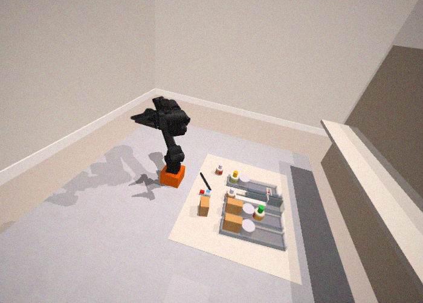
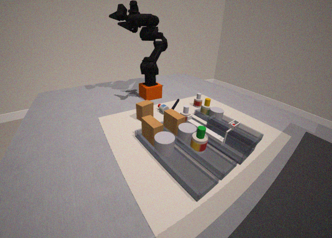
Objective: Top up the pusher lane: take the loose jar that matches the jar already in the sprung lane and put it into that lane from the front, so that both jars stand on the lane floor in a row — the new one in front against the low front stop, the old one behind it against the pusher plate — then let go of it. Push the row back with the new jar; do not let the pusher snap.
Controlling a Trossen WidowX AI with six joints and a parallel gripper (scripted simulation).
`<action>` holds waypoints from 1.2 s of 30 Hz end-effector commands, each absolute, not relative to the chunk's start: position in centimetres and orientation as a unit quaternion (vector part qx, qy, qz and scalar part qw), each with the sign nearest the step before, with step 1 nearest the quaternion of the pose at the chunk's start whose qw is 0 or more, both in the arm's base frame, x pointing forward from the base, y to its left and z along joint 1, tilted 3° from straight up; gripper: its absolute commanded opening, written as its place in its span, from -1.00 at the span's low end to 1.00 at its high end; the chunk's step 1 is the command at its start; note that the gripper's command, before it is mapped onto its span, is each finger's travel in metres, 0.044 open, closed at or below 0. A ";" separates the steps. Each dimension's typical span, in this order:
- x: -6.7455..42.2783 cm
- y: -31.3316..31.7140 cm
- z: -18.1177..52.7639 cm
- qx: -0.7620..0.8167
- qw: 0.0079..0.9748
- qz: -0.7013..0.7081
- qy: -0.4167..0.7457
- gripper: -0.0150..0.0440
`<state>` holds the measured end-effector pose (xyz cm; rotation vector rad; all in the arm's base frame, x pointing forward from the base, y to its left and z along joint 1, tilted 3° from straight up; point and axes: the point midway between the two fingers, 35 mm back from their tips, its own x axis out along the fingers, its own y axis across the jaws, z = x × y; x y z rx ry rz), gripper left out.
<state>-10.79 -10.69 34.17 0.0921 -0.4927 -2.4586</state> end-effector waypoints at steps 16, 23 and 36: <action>3.7 -19.5 39.2 -0.106 0.572 -0.806 -0.106 1.00; 14.3 -20.6 38.2 -0.138 0.720 -0.679 -0.053 1.00; 31.1 -13.2 29.3 -0.110 0.913 -0.376 0.112 1.00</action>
